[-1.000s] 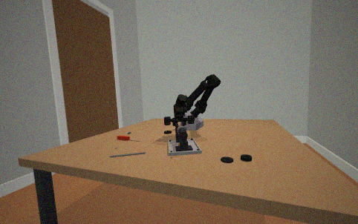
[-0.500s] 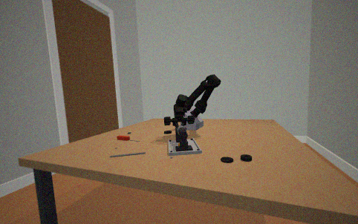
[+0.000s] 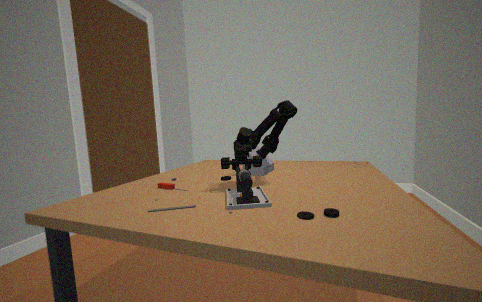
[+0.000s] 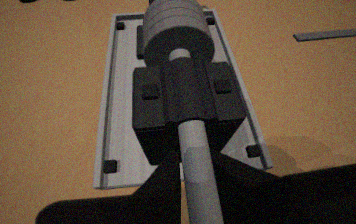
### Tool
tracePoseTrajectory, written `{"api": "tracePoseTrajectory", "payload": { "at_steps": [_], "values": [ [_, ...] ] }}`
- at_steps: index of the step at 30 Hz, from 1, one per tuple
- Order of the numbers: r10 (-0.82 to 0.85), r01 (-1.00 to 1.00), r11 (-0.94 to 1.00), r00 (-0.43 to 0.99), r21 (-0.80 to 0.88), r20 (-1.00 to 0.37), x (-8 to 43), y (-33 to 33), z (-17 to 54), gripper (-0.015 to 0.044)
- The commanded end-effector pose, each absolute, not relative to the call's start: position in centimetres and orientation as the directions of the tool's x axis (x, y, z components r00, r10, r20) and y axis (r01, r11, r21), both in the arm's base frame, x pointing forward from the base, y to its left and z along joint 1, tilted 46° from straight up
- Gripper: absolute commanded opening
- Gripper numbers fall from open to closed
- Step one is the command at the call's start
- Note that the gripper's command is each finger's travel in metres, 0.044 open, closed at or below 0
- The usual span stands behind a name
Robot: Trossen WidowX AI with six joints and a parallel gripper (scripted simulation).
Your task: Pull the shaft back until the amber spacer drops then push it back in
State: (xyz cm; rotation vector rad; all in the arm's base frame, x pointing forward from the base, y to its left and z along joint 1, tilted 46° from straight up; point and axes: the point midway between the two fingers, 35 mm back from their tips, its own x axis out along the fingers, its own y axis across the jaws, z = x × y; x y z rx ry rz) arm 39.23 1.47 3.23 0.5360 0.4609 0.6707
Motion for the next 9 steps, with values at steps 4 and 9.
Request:
{"api": "tracePoseTrajectory", "payload": {
  "at_steps": [4,9],
  "values": [
    [0.682,-0.454,0.661,0.696,0.598,-0.226,39.23,1.42,3.21,0.0236],
    [0.682,-0.454,0.662,0.695,0.596,-0.229,38.81,0.89,3.32,0.0368]
  ]
}}
